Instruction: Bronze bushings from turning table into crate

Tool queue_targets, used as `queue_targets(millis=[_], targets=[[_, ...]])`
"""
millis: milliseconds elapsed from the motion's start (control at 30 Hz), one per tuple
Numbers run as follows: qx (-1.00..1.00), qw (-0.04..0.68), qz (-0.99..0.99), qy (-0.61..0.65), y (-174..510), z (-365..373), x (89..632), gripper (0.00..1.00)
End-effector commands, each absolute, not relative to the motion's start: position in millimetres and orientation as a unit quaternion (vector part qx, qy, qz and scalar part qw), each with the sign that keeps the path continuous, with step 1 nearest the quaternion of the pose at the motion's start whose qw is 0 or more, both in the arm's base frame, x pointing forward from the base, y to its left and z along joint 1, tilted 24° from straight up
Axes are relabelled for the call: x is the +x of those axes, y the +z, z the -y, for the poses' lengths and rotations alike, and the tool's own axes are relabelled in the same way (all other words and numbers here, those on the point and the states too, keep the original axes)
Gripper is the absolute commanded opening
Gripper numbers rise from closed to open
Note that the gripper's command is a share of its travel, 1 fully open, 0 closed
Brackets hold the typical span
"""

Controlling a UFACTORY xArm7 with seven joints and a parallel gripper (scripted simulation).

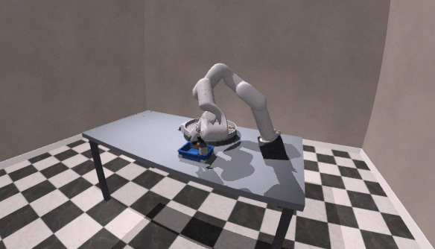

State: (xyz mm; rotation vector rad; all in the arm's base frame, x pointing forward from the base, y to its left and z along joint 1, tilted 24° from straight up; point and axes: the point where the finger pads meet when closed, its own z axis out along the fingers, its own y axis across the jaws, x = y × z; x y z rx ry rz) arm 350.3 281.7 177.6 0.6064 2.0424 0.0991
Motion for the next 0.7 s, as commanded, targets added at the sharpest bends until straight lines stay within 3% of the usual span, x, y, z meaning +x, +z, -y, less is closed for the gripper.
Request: queue_targets(millis=[0,667], targets=[[0.249,0.484,-0.838,0.042,177,-283,351,0.00],[0.249,0.484,-0.838,0.042,152,-287,361,0.00]])
